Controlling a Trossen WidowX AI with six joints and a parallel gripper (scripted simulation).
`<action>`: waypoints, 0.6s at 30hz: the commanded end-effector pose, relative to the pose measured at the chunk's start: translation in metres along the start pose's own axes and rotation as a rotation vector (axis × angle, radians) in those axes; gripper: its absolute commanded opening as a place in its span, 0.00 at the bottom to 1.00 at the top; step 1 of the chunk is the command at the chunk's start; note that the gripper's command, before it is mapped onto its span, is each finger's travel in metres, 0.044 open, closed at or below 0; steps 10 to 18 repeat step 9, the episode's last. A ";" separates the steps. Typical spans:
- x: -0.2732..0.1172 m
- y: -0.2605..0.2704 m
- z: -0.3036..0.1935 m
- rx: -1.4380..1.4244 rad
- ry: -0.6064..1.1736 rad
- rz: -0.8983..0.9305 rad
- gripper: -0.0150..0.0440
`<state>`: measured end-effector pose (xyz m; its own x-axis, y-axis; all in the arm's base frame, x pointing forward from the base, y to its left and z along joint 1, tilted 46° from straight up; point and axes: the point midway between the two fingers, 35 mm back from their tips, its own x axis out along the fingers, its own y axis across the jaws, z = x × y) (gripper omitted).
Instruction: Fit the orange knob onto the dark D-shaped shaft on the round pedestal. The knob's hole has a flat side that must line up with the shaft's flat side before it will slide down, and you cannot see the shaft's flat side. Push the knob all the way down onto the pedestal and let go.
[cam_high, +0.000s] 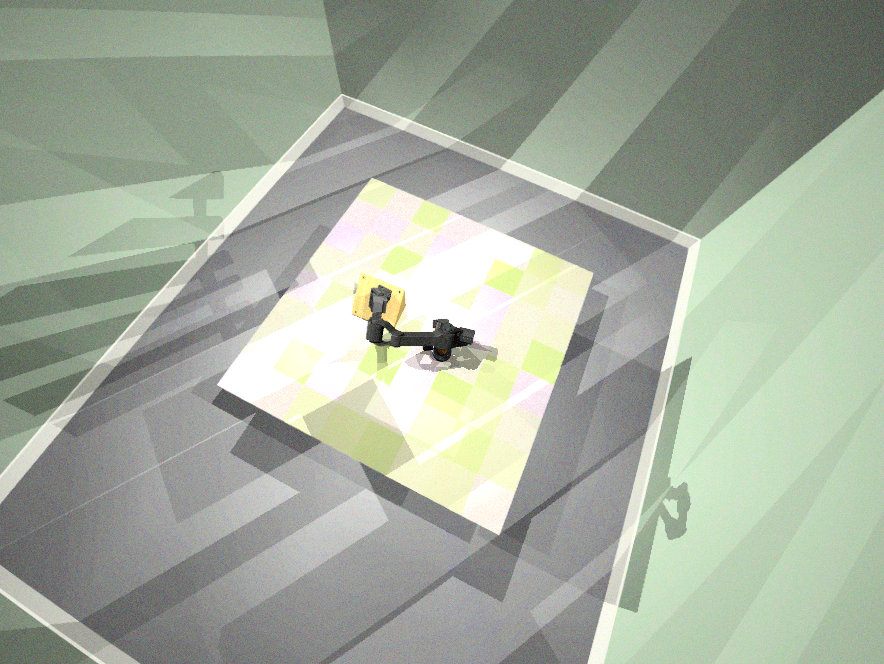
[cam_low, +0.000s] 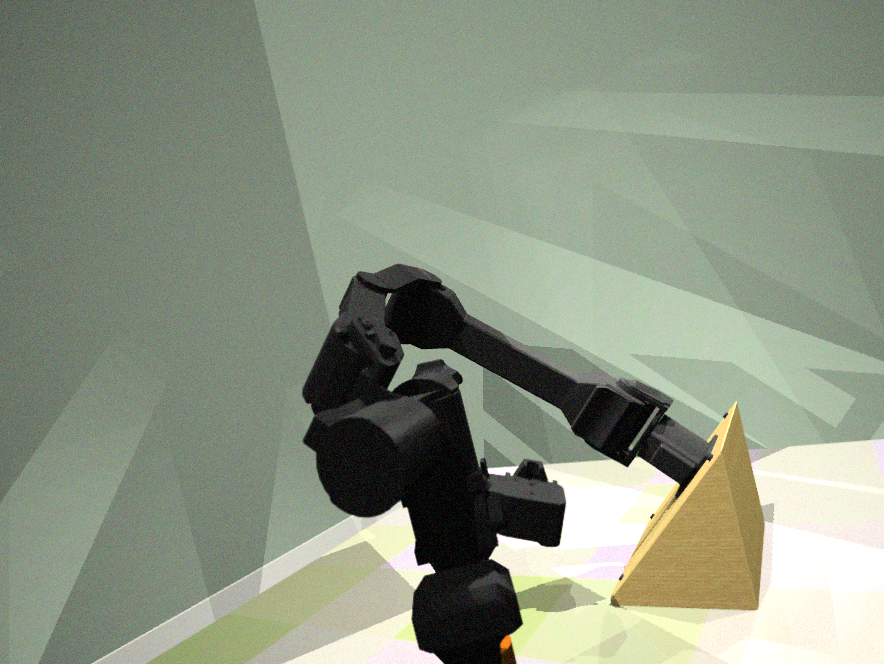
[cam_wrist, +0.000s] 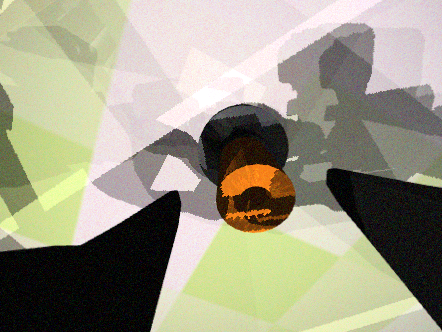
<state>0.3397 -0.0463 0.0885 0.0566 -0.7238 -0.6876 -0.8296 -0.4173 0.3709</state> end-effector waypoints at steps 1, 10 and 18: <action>-0.060 0.001 0.001 0.003 0.004 -0.016 1.00; -0.063 -0.001 0.000 0.003 0.005 -0.016 1.00; -0.063 -0.001 0.000 0.003 0.005 -0.016 1.00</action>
